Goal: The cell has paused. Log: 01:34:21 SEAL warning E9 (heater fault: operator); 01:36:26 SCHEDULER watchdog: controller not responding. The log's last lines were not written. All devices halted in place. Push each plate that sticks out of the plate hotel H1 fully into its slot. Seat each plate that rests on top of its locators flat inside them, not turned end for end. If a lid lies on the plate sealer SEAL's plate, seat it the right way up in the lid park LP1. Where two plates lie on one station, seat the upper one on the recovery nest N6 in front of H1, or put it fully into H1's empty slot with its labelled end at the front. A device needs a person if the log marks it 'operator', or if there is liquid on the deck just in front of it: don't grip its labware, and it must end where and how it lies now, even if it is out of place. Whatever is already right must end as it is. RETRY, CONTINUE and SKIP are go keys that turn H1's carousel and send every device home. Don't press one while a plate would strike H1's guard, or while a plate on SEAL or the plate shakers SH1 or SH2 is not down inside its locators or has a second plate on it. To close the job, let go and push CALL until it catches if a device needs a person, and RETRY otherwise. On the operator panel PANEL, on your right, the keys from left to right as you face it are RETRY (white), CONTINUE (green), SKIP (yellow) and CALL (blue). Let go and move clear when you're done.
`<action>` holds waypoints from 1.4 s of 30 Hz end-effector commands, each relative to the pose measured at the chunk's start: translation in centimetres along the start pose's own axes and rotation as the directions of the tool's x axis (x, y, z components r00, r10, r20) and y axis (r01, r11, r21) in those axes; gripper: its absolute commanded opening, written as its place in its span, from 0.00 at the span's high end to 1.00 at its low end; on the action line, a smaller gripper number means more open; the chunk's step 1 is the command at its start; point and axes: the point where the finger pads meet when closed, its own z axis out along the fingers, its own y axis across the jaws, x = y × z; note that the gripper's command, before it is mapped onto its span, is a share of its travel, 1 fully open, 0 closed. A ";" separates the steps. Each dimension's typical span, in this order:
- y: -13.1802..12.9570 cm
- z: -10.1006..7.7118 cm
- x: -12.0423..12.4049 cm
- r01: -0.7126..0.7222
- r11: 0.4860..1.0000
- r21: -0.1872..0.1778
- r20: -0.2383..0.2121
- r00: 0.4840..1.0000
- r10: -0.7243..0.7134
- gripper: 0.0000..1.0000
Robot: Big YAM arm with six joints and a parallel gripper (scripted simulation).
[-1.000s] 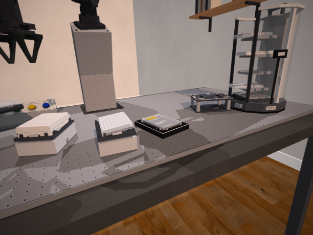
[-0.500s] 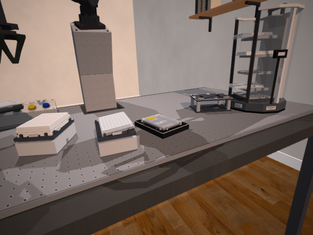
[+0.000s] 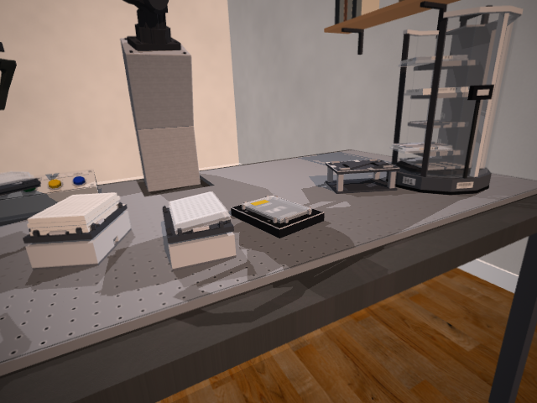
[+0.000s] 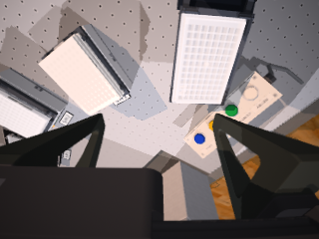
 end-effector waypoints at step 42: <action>-1.8 -0.7 -2.3 0.748 0.664 0.015 0.012 0.664 -0.748 0.00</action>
